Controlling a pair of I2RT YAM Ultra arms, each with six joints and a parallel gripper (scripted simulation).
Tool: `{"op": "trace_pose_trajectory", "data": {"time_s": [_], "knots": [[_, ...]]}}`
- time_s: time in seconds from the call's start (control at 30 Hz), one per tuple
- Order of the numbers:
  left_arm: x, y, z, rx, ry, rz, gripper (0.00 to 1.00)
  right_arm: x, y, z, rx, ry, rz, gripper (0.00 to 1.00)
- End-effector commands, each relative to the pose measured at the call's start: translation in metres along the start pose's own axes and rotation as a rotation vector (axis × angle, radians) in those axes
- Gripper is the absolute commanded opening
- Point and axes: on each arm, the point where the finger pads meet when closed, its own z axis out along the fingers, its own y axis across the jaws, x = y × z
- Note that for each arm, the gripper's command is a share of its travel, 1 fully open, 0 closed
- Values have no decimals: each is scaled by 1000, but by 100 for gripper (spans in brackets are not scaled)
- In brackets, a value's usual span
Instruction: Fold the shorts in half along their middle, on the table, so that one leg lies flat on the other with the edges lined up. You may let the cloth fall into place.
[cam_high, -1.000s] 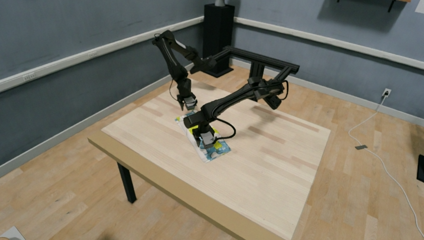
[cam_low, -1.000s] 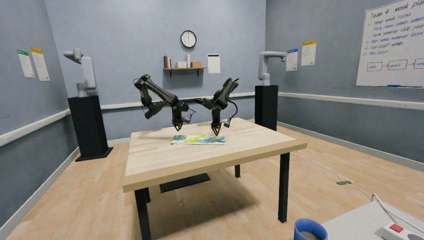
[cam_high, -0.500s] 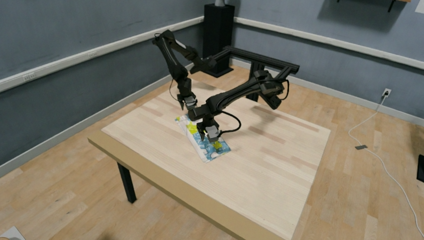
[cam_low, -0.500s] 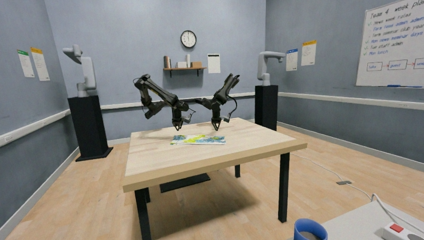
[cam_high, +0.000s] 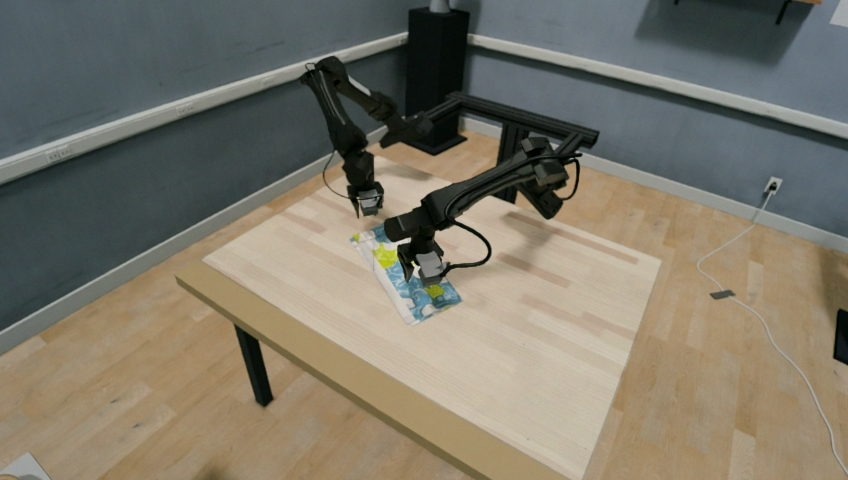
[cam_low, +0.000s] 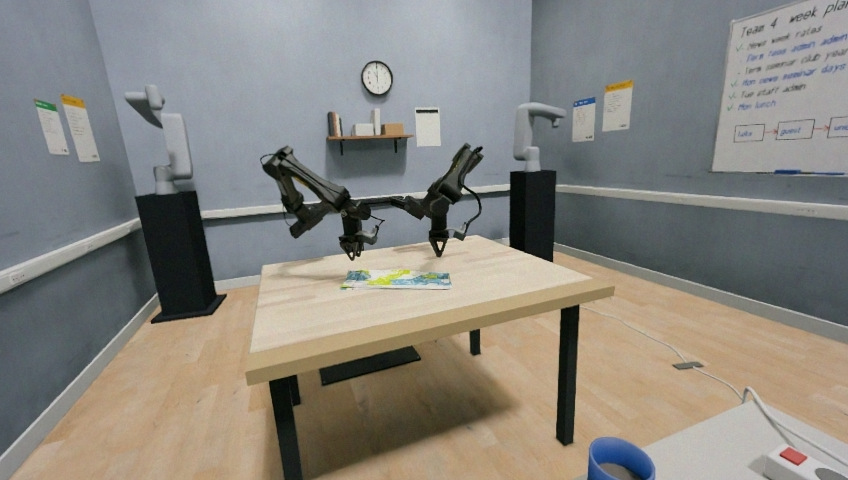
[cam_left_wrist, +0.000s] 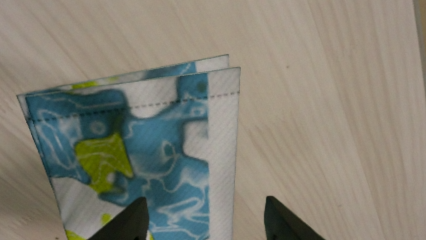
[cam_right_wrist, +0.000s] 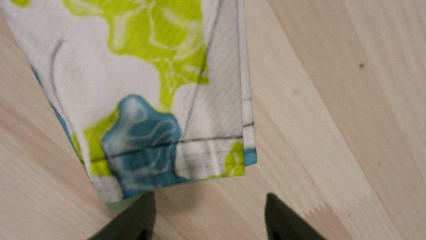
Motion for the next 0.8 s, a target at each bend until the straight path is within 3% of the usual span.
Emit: {"op": "trace_pose_trajectory", "data": {"time_s": [0.0,0.2,0.27,0.3,0.43,0.47,0.5,0.63,0.67,0.77], "knots": [[-29,-22,-35,148,20,22,54,-16,-30,-25,-6,-143,173,54],[-83,-30,-79,349,23,94,54,-21,-82,-68,-25,-355,432,54],[-83,-30,-79,349,23,94,54,-21,-82,-68,-25,-355,432,54],[-87,-30,-88,389,21,121,54,-25,-84,-80,-34,-399,456,54],[-122,-22,-118,510,-21,176,54,-9,-124,-106,-39,-518,617,54],[-75,-15,-89,417,61,228,54,-11,-84,-83,-85,-425,507,54],[-123,-15,-115,472,-16,127,54,-5,-126,-107,-13,-499,596,54],[-138,-13,-133,538,-46,156,54,0,-143,-124,-12,-570,664,54],[-150,-10,-140,563,-67,158,54,4,-167,-140,13,-626,722,54],[-170,-5,-163,647,-122,203,54,13,-179,-158,3,-708,793,54]]}}
